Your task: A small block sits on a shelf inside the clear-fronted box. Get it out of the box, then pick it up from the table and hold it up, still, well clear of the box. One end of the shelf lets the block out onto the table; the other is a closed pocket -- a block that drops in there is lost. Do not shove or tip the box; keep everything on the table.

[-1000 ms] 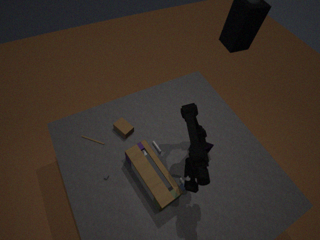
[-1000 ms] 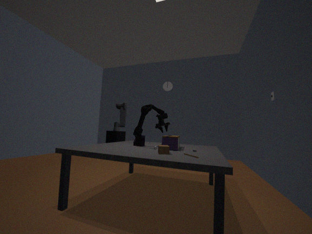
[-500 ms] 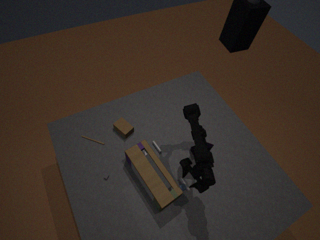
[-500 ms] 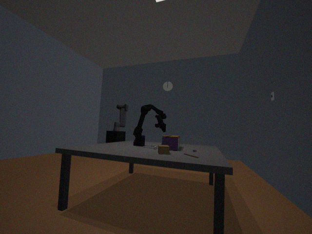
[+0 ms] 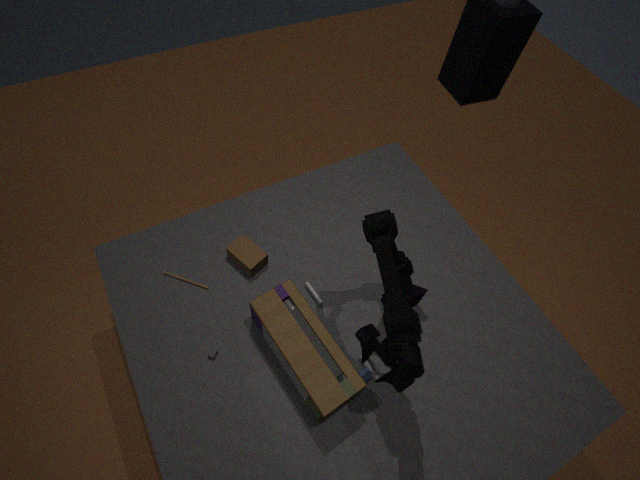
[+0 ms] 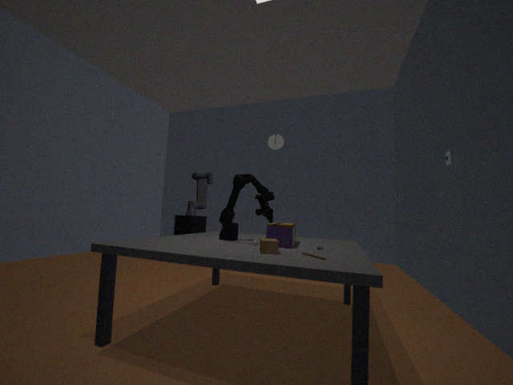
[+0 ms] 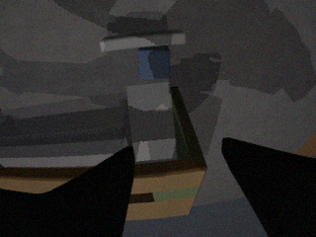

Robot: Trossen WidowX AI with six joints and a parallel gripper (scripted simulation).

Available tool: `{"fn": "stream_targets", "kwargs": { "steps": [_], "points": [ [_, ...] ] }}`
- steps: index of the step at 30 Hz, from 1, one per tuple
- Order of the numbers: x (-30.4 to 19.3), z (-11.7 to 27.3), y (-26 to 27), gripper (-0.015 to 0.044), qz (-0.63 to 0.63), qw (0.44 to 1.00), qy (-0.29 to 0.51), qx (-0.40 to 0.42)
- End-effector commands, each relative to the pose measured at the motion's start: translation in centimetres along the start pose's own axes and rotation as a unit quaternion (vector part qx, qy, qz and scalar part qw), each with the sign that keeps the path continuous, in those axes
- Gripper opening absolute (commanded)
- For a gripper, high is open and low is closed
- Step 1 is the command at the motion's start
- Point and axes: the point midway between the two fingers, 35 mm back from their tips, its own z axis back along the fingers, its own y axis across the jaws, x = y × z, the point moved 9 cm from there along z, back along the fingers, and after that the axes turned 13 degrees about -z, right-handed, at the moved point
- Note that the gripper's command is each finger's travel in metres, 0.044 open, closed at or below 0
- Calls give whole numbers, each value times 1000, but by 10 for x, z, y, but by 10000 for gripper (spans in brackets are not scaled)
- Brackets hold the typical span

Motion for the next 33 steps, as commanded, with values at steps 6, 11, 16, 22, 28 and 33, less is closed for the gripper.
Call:
{"fn": "stream_targets", "kwargs": {
  "steps": [6, 11, 16, 22, 28, 33],
  "points": [
    [24, -52, 9, 285, 10, 1000, -3, 12],
    [24, -55, 10, 285, 10, 1000, -3, 12],
    [27, -62, 11, 285, 9, 1000, -4, 12],
    [31, -71, 12, 285, 9, 1000, -4, 11],
    [35, -80, 14, 285, 9, 1000, -4, 12],
    [38, -87, 16, 285, 10, 1000, -3, 12]
  ]
}}
